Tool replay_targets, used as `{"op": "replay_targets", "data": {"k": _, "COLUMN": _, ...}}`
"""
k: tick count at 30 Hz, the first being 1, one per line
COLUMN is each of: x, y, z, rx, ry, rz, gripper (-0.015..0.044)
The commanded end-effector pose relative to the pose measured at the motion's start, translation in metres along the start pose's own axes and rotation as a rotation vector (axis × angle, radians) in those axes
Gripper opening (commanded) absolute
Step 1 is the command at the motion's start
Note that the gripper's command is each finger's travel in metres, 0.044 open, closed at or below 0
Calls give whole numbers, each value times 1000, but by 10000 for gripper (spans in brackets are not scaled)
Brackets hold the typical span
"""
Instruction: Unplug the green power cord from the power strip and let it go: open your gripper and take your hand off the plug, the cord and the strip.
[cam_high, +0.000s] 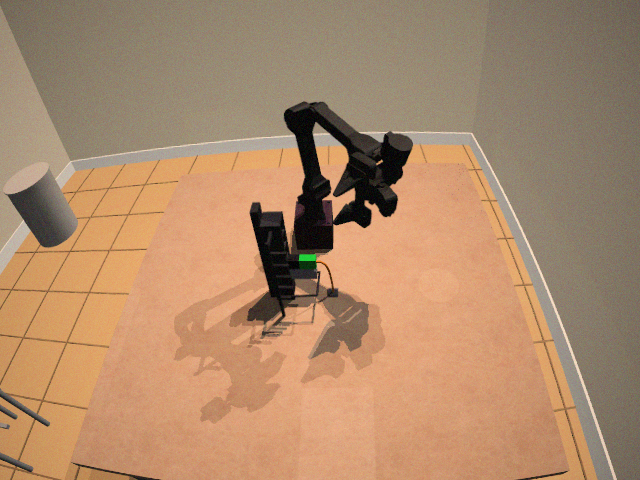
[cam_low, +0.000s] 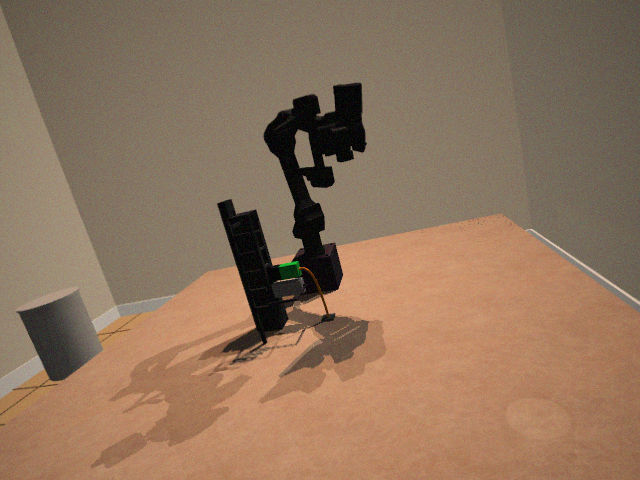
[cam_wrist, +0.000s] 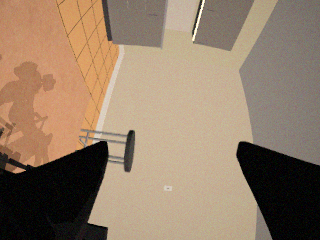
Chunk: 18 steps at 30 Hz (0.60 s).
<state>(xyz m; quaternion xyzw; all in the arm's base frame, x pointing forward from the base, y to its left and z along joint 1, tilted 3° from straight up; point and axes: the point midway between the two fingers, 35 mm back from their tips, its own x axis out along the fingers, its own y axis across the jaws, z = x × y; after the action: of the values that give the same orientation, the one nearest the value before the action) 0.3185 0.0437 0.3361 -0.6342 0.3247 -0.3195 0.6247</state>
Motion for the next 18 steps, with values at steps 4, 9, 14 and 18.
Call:
{"op": "replay_targets", "data": {"k": 4, "x": 22, "y": 26, "z": 14, "rx": -163, "ry": -118, "rz": 68, "gripper": 295}}
{"op": "replay_targets", "data": {"k": 9, "x": 50, "y": 99, "z": 17, "rx": -442, "ry": -329, "rz": 336, "gripper": 164}}
{"op": "replay_targets", "data": {"k": 14, "x": 52, "y": 154, "z": -2, "rx": -566, "ry": -450, "rz": 605, "gripper": 160}}
{"op": "replay_targets", "data": {"k": 18, "x": 43, "y": 188, "z": -23, "rx": -610, "ry": -521, "rz": 828, "gripper": 160}}
